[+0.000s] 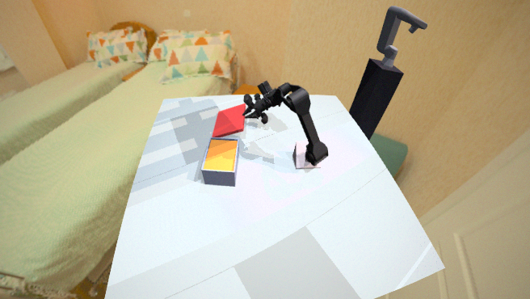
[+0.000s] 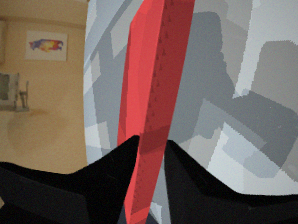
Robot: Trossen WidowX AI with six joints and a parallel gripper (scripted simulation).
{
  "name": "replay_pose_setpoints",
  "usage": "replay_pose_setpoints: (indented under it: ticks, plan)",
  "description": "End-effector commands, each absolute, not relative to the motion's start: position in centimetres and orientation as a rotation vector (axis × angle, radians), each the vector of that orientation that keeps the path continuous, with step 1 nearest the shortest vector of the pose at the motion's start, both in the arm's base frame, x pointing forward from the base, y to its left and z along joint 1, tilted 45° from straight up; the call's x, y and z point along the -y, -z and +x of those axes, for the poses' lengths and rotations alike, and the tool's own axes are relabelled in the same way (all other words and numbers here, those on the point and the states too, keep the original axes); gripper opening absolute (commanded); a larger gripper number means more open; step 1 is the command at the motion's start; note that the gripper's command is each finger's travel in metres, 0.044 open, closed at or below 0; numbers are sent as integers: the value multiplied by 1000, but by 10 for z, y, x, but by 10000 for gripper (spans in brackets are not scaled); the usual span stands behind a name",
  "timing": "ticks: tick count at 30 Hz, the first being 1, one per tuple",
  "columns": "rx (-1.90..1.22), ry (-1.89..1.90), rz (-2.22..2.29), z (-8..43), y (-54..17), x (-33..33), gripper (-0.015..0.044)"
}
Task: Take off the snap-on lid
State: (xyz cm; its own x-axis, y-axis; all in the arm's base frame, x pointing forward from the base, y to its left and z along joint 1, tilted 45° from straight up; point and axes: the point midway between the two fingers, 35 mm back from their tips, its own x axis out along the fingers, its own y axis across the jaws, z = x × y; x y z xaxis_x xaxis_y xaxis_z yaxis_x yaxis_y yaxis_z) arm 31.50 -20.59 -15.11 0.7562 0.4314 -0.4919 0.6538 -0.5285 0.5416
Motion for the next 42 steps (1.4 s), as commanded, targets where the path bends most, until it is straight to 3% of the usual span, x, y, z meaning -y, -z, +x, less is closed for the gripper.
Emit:
replay_pose_setpoints:
  ticks: [1,9,19,21,27,42]
  plan:
    - [-831,398,2214,313,158,196,0]
    - [-831,397,2215,313,162,191,0]
    - [-830,398,2214,316,156,200,262]
    - [-830,398,2214,316,156,200,275]
    - [-831,399,2214,303,156,198,433]
    - [-832,402,2213,272,155,198,440]
